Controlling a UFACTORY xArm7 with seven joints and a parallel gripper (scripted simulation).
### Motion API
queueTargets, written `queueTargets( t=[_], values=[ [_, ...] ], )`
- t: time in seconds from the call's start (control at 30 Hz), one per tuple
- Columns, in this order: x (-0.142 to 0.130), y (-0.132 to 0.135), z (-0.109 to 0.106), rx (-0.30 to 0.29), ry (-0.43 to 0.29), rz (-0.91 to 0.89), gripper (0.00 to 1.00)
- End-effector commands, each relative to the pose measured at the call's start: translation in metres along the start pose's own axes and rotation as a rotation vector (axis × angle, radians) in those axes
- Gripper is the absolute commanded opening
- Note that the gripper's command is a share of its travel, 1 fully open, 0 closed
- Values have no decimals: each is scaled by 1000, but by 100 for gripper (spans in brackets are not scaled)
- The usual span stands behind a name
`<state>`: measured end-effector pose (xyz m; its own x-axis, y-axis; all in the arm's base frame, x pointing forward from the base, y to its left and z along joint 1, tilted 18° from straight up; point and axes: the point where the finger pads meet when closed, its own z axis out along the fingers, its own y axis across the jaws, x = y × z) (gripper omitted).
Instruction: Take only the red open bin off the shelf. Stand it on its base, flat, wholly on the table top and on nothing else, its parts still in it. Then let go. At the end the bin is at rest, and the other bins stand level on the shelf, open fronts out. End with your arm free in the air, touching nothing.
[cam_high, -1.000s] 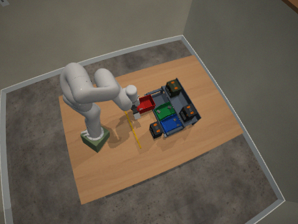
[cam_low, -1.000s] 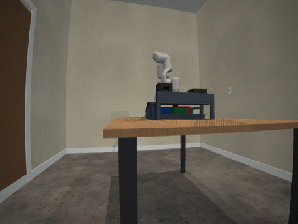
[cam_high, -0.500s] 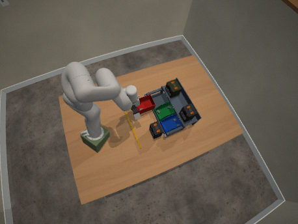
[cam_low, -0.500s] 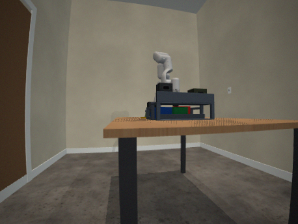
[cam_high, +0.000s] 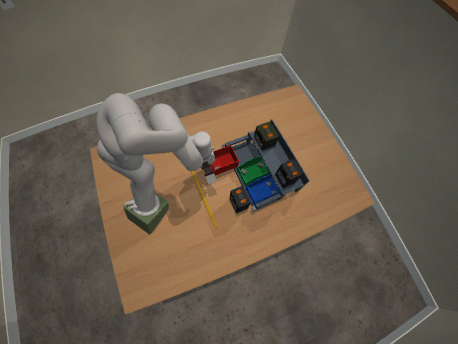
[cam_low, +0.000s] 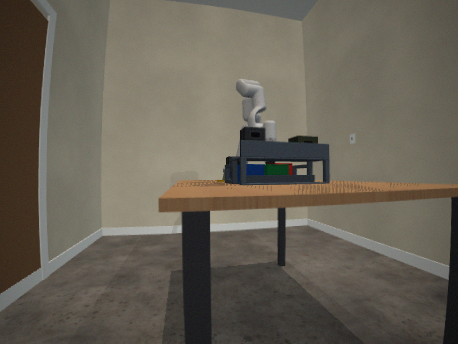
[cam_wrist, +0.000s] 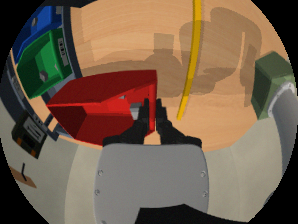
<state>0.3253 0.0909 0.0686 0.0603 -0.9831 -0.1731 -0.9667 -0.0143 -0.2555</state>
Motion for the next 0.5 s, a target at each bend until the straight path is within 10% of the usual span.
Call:
queueTargets(
  t=[0.0, 0.47],
  values=[
    [0, -1, 6, 1, -1, 0, 0],
    [0, -1, 9, 1, -1, 0, 0]
  ],
)
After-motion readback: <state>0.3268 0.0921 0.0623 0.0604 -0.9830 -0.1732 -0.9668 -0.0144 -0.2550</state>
